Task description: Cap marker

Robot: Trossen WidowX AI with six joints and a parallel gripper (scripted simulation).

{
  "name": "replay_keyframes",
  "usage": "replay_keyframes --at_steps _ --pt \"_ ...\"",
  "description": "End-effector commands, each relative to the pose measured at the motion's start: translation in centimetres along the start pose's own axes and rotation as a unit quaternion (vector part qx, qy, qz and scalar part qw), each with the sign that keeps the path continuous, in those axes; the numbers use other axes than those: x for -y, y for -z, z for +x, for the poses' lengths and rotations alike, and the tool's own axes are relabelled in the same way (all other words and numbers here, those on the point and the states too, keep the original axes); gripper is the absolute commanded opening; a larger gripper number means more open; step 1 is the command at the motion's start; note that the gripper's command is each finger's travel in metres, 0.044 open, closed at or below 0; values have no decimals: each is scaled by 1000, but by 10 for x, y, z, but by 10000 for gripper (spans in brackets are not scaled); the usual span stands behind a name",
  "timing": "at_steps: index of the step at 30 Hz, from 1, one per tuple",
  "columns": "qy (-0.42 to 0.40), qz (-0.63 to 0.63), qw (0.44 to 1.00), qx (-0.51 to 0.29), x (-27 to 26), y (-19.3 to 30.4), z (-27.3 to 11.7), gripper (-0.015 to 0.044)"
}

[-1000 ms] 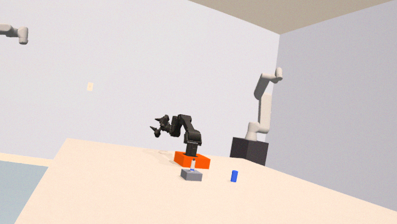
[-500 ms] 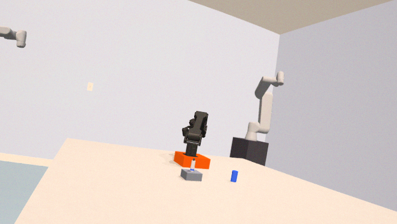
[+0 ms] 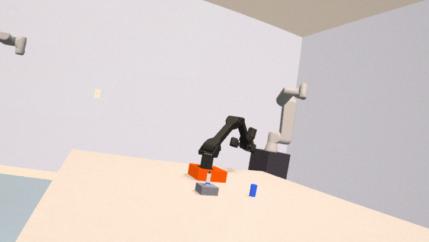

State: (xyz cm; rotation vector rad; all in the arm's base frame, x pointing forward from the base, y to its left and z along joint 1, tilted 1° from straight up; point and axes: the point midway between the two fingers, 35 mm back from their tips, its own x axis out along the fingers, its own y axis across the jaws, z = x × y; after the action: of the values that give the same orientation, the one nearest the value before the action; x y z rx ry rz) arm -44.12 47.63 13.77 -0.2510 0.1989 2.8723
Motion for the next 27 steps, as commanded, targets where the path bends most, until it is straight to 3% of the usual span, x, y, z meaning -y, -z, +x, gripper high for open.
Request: replay_keyframes --at_steps 1,7,14,27 --pt "60 69 996 -14 45 1 -40 241" --pt "170 199 965 -29 117 14 -124 241" --pt "298 346 889 -23 177 36 -238 241" --pt "493 586 641 51 199 92 -467 241"
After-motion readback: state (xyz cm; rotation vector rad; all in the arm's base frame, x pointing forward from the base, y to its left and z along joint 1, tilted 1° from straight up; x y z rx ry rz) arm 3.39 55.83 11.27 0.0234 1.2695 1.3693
